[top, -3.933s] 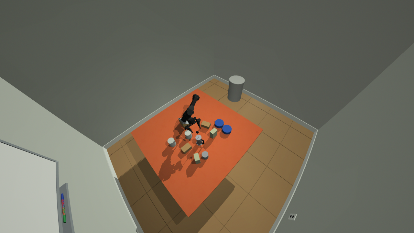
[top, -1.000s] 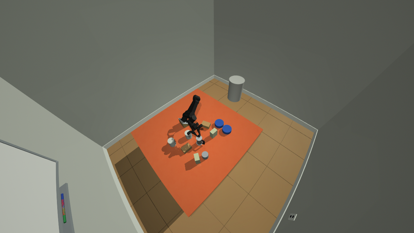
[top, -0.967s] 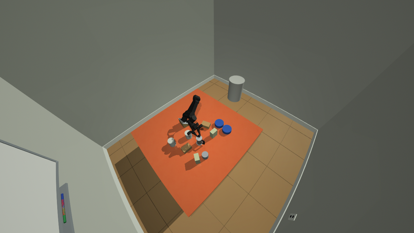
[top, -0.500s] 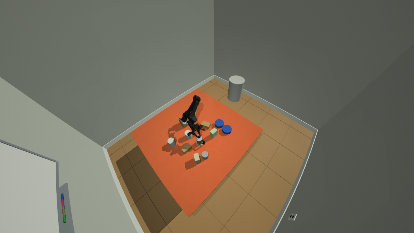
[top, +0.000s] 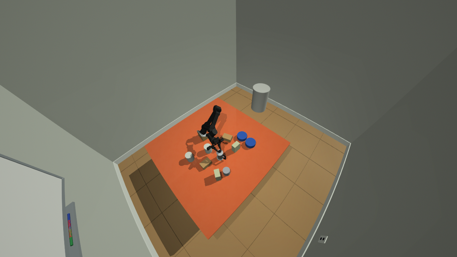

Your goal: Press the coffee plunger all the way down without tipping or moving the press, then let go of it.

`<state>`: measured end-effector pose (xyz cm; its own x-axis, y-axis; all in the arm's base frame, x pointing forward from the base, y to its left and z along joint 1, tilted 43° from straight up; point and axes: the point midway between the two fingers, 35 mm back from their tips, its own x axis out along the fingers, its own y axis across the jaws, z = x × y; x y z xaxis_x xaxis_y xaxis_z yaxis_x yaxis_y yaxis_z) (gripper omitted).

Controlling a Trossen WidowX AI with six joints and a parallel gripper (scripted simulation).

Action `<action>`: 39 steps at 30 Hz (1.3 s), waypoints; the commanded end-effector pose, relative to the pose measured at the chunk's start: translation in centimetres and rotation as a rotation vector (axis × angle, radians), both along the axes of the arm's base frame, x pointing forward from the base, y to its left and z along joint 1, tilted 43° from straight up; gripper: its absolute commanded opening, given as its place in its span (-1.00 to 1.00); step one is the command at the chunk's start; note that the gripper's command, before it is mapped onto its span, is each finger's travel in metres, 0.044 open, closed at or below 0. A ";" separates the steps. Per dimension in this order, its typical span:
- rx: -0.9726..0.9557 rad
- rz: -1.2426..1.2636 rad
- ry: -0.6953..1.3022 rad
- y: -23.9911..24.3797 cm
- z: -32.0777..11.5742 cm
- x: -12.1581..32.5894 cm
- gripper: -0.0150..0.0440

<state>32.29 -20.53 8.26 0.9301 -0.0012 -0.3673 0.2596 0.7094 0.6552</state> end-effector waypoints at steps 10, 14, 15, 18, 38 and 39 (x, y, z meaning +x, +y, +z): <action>0.027 0.016 0.012 0.4 -0.6 0.2 -0.11; 0.027 0.016 0.012 0.4 -0.6 0.3 -0.11; 0.027 0.016 0.012 0.4 -0.6 0.3 -0.11; 0.027 0.016 0.012 0.3 -0.6 0.3 -0.11; 0.011 0.008 0.005 0.0 -0.3 0.3 -0.11; 0.011 0.008 0.005 0.0 -0.3 0.3 -0.11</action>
